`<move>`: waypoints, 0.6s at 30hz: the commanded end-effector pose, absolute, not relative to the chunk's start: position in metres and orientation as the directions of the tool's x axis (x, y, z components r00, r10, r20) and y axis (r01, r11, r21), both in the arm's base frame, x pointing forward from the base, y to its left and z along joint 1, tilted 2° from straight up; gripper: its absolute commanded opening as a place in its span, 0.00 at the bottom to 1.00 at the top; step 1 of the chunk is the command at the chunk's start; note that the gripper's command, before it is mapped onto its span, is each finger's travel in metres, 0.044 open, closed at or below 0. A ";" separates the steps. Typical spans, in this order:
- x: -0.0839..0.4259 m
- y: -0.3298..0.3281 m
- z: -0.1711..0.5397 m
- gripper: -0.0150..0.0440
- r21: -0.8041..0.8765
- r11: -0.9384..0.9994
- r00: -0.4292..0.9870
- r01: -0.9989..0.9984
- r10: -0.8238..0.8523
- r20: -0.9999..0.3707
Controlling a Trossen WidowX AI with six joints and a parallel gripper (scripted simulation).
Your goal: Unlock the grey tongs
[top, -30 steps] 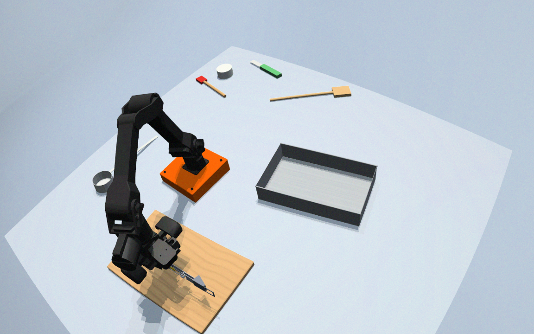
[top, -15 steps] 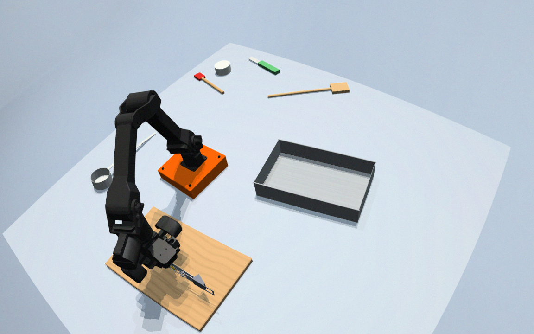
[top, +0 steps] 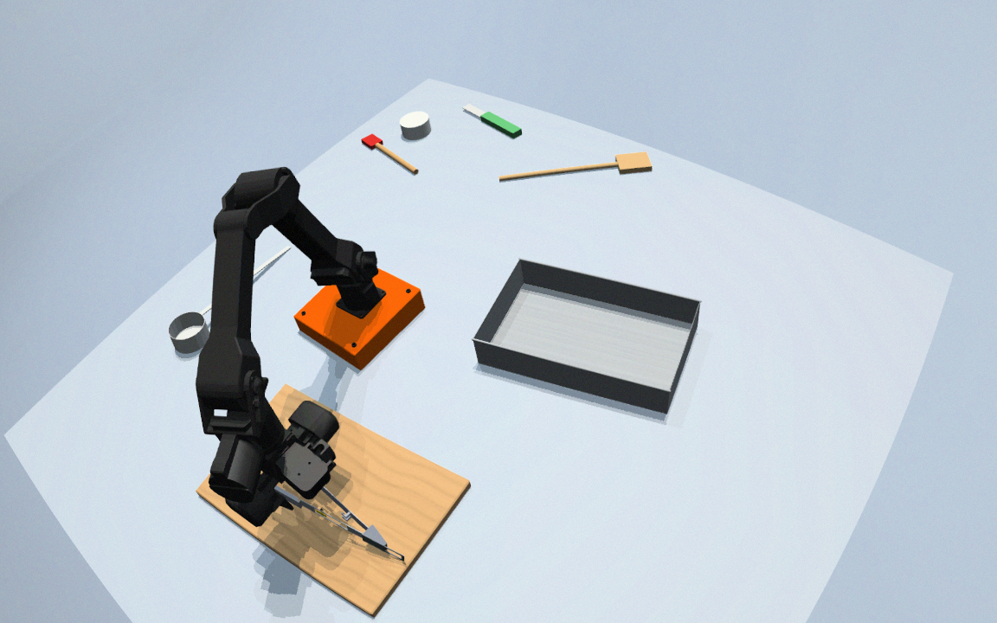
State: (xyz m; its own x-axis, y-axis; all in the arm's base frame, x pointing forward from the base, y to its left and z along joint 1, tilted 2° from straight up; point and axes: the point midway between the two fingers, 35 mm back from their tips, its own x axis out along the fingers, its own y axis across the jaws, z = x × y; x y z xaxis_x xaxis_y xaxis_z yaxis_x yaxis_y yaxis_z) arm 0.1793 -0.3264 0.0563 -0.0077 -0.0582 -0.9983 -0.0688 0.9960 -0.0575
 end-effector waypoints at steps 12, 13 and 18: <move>0.186 -0.289 0.076 1.00 -0.058 0.996 -0.003 -0.065 -0.058 -0.998; 0.186 -0.276 0.081 1.00 -0.056 0.996 -0.003 -0.065 -0.057 -0.998; 0.179 -0.206 0.103 1.00 -0.050 0.997 -0.006 -0.067 -0.050 -0.999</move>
State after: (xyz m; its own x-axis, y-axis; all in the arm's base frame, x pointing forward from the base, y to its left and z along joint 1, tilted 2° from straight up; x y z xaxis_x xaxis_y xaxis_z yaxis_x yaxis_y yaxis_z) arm 0.1867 -0.2534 0.0899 0.0010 -0.0541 -0.9985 -0.0687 0.9962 -0.0540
